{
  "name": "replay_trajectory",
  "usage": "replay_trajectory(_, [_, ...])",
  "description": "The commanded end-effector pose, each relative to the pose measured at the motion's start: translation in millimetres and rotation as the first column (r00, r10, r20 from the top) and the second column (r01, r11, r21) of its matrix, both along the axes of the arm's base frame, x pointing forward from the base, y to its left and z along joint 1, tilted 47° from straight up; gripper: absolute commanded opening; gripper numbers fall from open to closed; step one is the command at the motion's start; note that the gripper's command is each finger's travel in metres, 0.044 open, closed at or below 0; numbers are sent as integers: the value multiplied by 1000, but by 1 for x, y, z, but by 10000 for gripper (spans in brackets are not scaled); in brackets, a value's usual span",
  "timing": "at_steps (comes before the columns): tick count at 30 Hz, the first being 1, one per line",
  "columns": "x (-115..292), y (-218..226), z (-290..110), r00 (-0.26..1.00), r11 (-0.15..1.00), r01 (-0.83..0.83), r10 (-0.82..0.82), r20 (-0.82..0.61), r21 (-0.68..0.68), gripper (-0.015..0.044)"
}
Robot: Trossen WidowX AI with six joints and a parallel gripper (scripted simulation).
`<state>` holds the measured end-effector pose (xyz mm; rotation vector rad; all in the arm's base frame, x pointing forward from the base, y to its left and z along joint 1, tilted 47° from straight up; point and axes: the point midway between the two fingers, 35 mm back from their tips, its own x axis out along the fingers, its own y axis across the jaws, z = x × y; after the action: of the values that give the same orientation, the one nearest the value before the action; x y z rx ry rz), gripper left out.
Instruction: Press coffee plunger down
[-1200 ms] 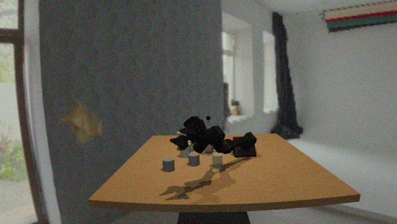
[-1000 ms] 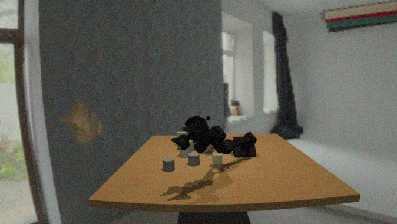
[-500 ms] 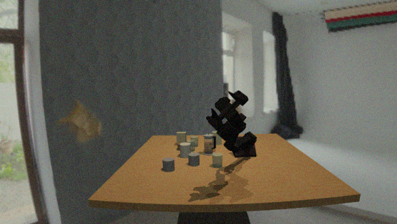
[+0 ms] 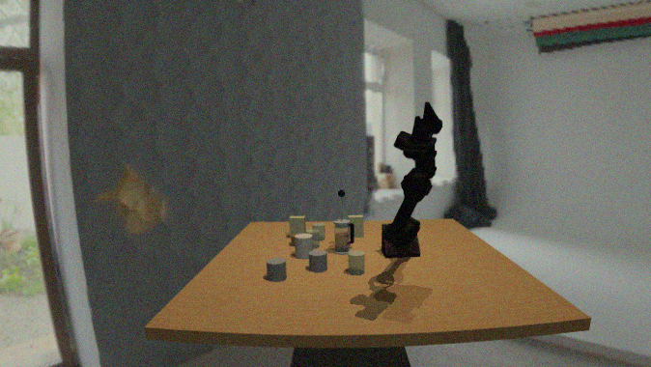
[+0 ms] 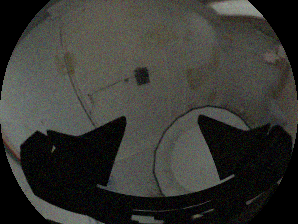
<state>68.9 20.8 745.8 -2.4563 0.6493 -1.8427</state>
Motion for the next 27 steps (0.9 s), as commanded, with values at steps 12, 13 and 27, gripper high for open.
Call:
replay_trajectory(12, [-39,-175,-55,912,782,-406,315,261,473,440])
replay_trajectory(13, [-38,-183,-59,905,760,-424,325,276,492,440])
replay_trajectory(27, [-5,-284,-147,735,311,-671,397,549,673,440])
